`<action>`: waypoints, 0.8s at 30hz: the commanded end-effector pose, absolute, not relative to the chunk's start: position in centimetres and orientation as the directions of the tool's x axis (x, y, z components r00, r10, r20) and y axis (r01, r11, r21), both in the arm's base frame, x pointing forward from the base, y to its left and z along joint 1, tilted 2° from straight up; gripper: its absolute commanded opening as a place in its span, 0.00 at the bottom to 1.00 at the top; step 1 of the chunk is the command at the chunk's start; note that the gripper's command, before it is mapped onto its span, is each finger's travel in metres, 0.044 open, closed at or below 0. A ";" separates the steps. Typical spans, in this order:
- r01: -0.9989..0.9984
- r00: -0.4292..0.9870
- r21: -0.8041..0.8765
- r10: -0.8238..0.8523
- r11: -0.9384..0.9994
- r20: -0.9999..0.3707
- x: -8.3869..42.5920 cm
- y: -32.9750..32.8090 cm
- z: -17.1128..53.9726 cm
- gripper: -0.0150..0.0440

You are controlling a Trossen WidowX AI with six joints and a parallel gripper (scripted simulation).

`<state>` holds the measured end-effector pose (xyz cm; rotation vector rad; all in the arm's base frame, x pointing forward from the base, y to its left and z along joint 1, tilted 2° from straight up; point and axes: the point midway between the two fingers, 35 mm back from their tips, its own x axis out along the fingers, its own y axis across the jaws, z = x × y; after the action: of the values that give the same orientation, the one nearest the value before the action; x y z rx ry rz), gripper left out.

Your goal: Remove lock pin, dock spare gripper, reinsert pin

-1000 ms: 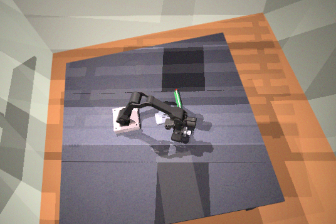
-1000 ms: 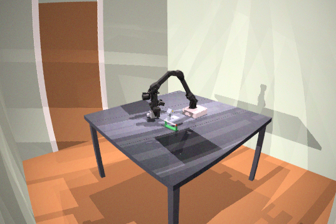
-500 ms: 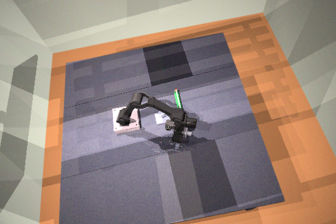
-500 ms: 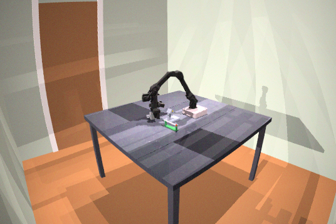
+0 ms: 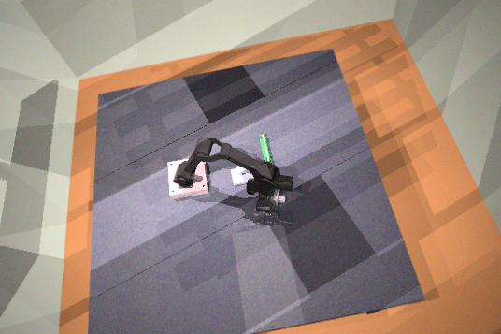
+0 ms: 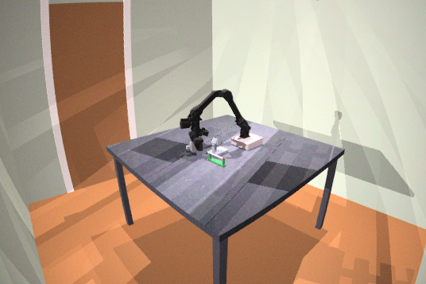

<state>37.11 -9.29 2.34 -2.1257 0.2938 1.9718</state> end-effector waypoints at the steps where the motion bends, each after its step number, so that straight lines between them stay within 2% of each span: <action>1: -0.298 0.076 -0.030 0.007 -0.954 -0.997 37.1 -9.3 2.5 1.00; 20: -0.299 0.067 -0.030 0.010 -0.954 -0.998 36.4 -9.2 7.7 1.00; 24: -0.300 0.067 -0.030 0.010 -0.954 -0.998 36.5 -9.2 6.9 1.00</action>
<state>36.58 -9.21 7.21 -2.1230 0.2948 1.9722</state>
